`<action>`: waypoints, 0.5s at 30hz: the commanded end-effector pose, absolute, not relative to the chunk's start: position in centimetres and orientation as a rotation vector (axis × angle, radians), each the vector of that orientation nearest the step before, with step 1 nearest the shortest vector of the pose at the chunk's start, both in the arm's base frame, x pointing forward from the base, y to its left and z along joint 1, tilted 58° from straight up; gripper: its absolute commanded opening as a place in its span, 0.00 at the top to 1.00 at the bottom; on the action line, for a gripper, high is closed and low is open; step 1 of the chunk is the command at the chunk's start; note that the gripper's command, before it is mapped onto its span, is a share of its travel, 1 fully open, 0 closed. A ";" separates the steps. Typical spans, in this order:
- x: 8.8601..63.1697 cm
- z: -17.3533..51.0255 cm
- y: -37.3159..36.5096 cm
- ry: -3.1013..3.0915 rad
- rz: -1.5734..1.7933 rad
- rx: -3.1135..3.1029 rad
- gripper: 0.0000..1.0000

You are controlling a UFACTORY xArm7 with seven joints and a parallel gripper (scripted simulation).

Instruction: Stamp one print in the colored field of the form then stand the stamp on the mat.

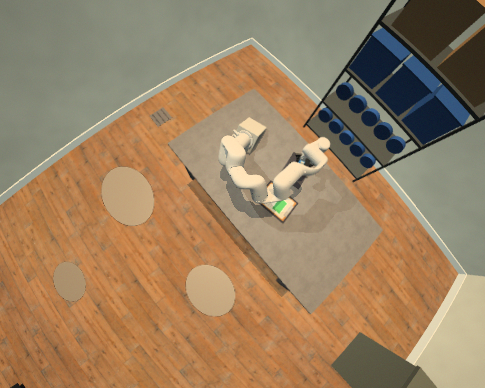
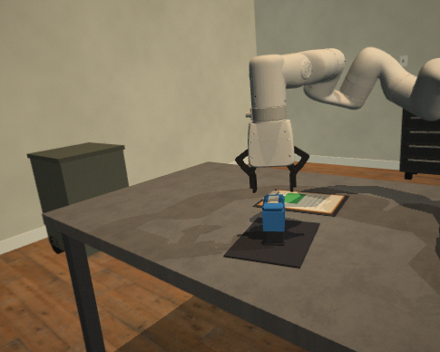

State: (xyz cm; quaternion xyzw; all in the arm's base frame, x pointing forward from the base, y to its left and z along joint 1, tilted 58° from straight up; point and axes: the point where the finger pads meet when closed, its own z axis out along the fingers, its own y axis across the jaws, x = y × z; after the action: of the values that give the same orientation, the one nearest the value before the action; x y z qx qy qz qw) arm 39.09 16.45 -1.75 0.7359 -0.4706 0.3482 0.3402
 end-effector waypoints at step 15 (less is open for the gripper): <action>40.3 -5.1 11.4 -1.225 0.907 1.919 0.09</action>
State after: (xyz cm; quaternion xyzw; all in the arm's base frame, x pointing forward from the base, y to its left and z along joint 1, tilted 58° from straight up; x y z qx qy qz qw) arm 40.20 11.45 -4.86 0.7352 -0.4709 0.3480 0.3416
